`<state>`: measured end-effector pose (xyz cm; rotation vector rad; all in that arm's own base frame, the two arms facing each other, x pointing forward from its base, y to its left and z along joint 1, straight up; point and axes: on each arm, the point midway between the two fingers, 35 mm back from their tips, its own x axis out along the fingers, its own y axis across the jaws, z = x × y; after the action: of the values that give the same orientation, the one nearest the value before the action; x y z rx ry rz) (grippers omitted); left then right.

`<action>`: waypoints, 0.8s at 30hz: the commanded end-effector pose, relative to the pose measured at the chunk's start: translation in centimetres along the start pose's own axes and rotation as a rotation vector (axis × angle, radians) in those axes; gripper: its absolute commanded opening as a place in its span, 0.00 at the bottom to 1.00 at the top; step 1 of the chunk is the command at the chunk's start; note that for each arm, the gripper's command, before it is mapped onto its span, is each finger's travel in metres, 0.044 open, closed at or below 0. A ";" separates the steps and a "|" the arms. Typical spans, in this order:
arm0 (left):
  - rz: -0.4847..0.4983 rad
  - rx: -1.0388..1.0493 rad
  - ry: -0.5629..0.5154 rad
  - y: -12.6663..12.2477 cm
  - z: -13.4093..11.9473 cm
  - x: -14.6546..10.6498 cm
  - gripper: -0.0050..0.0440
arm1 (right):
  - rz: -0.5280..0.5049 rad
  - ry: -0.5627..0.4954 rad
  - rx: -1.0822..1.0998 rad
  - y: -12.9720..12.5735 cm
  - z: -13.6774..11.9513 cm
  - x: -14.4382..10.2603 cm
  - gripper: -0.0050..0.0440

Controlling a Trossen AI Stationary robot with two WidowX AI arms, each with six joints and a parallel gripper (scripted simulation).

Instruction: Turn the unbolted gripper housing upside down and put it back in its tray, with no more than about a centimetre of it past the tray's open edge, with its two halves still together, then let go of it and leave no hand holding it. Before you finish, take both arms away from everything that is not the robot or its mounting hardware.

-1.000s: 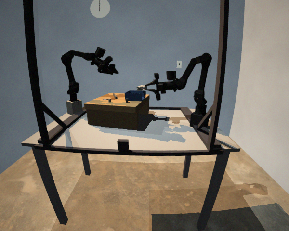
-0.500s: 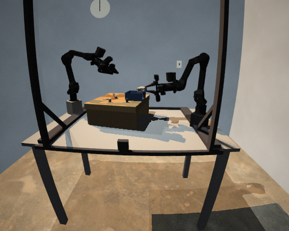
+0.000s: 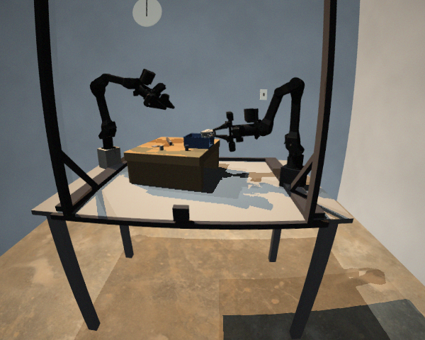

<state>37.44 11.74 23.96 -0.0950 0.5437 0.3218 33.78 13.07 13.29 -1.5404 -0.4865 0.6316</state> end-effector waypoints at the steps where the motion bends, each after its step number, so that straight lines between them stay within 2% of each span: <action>1: -0.003 0.005 -0.024 0.0 0.7 -0.5 0.99 | -0.009 -0.003 0.000 0.0 0.0 0.1 0.33; 24: -0.003 0.005 -0.024 0.0 0.7 -0.5 0.99 | -0.008 -0.003 0.000 1.4 0.0 0.2 0.33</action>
<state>37.44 11.74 23.96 -0.0950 0.5437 0.3218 33.77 13.07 11.82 -1.5403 -0.4867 0.6313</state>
